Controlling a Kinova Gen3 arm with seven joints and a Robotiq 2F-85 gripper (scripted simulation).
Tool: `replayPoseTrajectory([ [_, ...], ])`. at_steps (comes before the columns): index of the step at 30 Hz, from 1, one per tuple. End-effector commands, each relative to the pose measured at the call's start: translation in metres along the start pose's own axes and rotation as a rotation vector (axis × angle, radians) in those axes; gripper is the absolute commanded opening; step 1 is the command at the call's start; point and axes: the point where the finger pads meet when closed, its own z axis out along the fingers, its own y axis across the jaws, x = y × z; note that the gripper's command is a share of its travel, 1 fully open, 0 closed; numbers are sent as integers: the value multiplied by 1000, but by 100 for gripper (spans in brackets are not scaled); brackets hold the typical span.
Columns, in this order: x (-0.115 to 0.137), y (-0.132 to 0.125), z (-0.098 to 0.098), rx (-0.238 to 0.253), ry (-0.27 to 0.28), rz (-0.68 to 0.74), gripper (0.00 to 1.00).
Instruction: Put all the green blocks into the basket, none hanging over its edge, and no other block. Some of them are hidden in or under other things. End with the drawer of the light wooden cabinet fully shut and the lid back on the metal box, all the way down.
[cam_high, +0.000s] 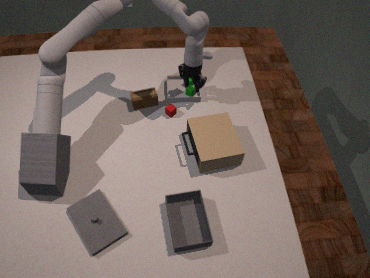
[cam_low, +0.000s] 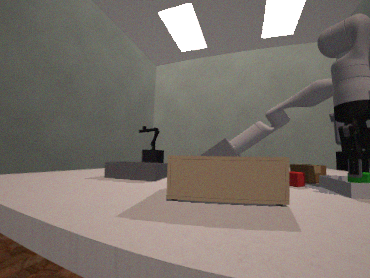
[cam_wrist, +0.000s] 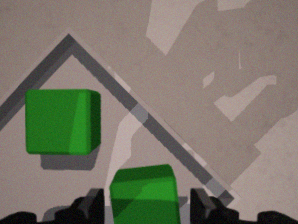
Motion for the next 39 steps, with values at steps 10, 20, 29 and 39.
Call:
replayPoseTrajectory([
  [10, 0, 0, -1, -2, 1, 0, 58],
  [20, 0, 0, -1, -2, 1, 0, 58],
  [29, 0, 0, -2, -2, 1, 0, 58],
  [39, 0, 0, -16, -2, 1, 0, 58],
])
